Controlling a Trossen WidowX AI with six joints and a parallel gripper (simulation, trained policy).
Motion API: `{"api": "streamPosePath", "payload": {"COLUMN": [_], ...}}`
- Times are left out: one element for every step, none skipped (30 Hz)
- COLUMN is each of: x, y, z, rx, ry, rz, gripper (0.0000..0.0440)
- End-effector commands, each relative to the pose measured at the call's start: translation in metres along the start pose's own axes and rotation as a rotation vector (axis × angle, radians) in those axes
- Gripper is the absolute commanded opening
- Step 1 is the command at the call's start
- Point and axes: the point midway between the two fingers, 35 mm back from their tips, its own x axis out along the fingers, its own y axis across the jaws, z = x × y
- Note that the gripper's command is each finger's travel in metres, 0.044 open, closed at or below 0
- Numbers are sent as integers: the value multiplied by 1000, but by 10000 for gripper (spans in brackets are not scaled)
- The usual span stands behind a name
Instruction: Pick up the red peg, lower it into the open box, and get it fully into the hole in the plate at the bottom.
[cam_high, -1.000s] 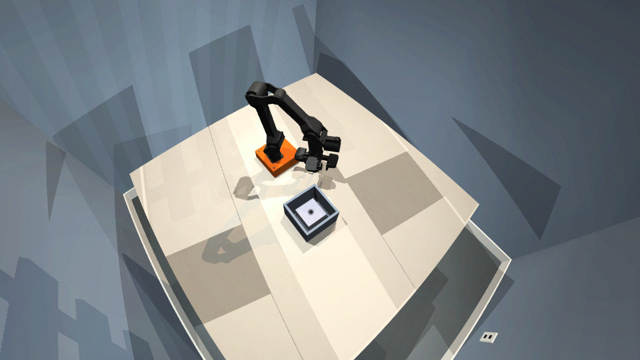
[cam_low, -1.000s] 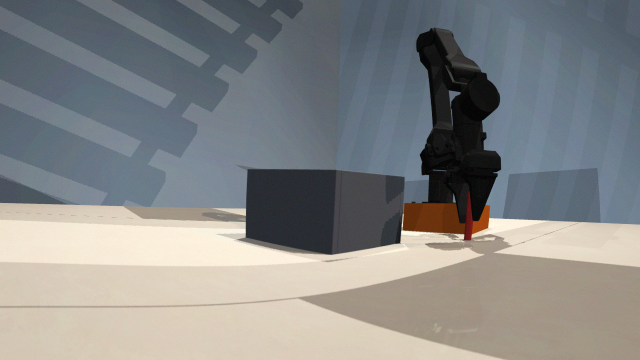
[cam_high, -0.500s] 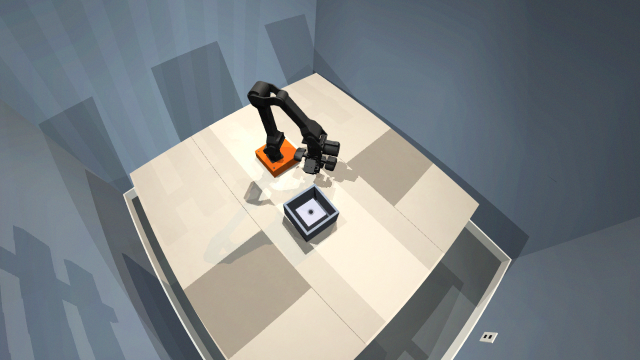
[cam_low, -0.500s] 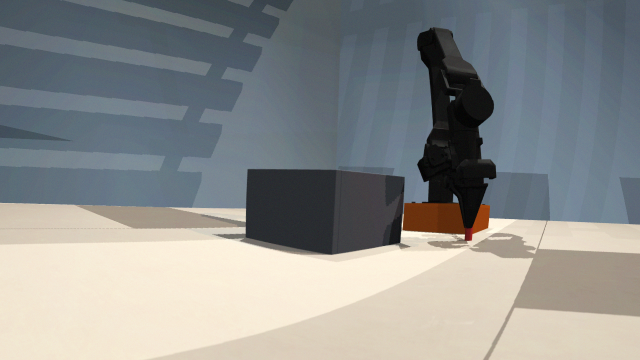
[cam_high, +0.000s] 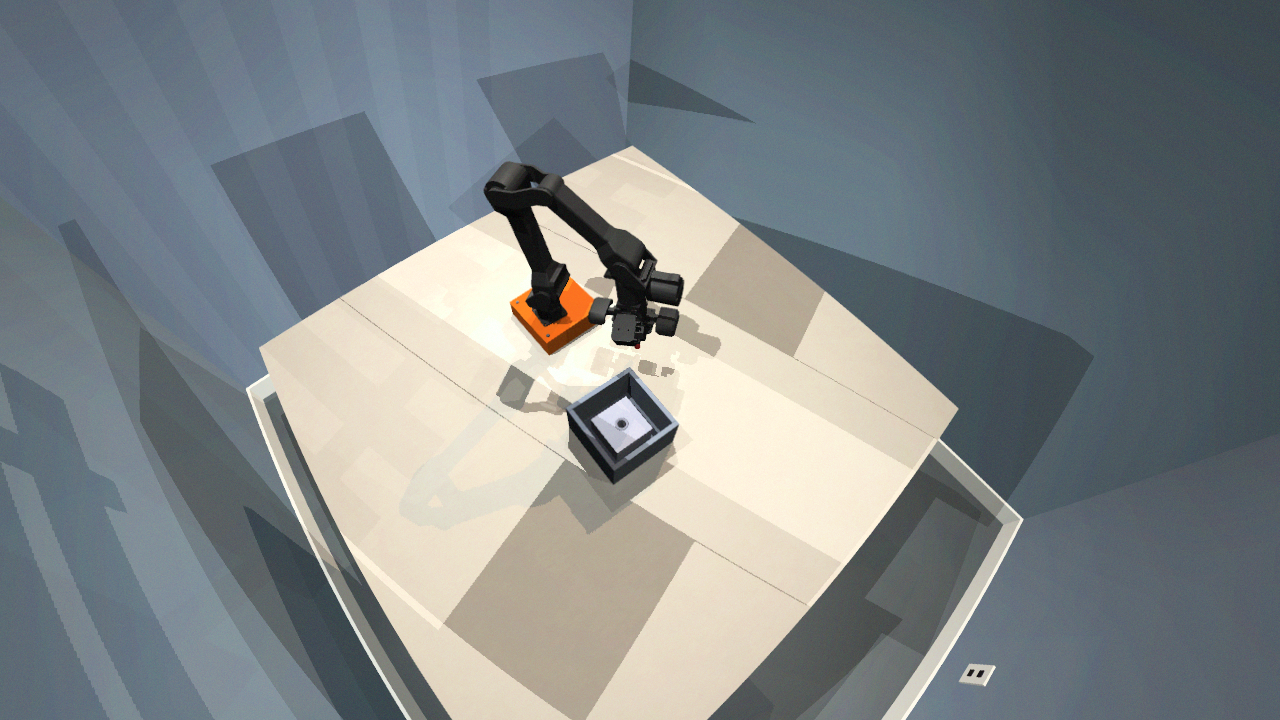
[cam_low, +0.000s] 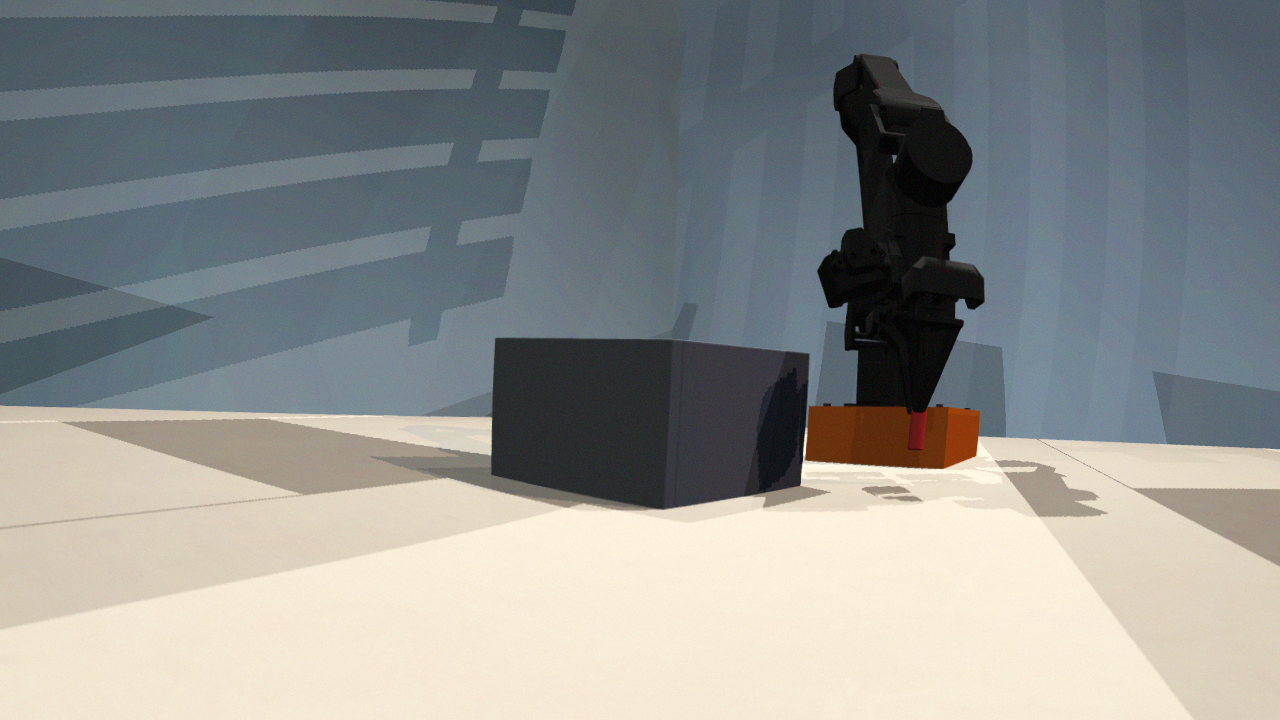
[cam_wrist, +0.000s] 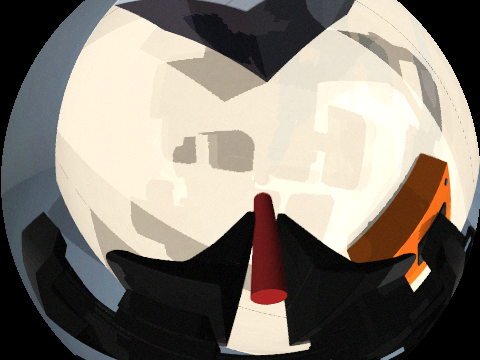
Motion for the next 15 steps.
{"api": "streamPosePath", "payload": {"x": [-12,-16,-19,-23,-26,-30,-34,-38,-41,-45,-49,-52,-56,-59,-62], "y": [6,8,10,12,14,16,18,20,22,24,26,28,30,32,34], "z": [9,12,15,18,21,24,27,30,34,37,40,44,48,51,56], "rx": [-28,-34,-40,-44,-48,-52,-54,-56,-57,-58,-58,-58,-58,-56,-54], "ry": [-38,-47,-57,-67,-76,-85,-95,-104,-112,-121,-129,-137,-145,-153,-160], "rz": [18,23,28,33,38,43,47,52,56,60,63,66,70,73,77], "gripper": [4,4,4,4,3,2,1,0,0,0,0,0,0,0,0]}}
